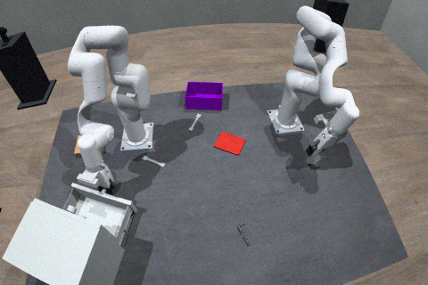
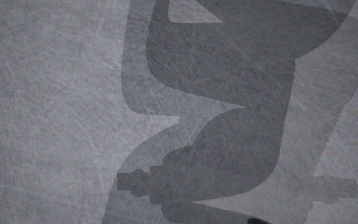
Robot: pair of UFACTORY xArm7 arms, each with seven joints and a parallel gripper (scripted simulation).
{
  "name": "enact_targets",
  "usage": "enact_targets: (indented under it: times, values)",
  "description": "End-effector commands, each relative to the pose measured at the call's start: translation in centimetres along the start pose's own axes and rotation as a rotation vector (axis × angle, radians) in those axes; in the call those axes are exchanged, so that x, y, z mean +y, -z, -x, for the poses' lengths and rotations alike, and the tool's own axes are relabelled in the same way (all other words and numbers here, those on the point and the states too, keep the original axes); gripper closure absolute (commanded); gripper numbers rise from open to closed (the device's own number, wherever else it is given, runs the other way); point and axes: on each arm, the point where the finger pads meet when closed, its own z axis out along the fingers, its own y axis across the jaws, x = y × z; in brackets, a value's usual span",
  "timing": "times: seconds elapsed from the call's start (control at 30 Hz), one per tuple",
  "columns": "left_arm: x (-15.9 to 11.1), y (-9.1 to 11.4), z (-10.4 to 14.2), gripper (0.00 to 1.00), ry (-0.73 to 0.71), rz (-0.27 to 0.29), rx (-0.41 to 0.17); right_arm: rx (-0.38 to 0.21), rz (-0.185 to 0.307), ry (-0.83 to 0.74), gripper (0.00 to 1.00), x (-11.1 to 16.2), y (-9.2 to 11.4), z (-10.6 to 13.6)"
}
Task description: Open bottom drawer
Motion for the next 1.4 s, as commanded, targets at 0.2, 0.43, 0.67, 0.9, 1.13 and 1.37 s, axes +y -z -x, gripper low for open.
enact_targets:
  times: [0.2, 0.43, 0.67, 0.9, 1.13, 1.37]
  values:
    - [0.0, 0.1, 0.1, 0.00, 0.000, 0.000, -0.003, 0.000, 0.000, 0.000, 1.00, 0.0, 0.7, 2.8]
    - [0.0, 0.1, 0.1, 0.00, 0.000, 0.000, -0.003, 0.000, 0.000, 0.000, 1.00, 0.0, 0.8, 3.2]
    - [0.0, 0.1, 0.1, 0.00, 0.000, 0.000, -0.003, 0.000, 0.000, 0.000, 1.00, 0.0, 0.8, 3.3]
    - [0.0, 0.1, 0.1, 0.00, 0.000, 0.000, -0.003, 0.000, 0.000, 0.000, 1.00, 0.0, 0.8, 3.3]
    - [0.0, 0.1, 0.1, 0.00, 0.000, 0.000, -0.003, 0.000, 0.000, 0.000, 0.40, 0.0, 0.8, 3.3]
    - [0.0, 0.1, 0.1, 0.00, 0.000, 0.000, -0.003, 0.000, 0.000, 0.000, 0.40, 0.0, 0.8, 3.3]
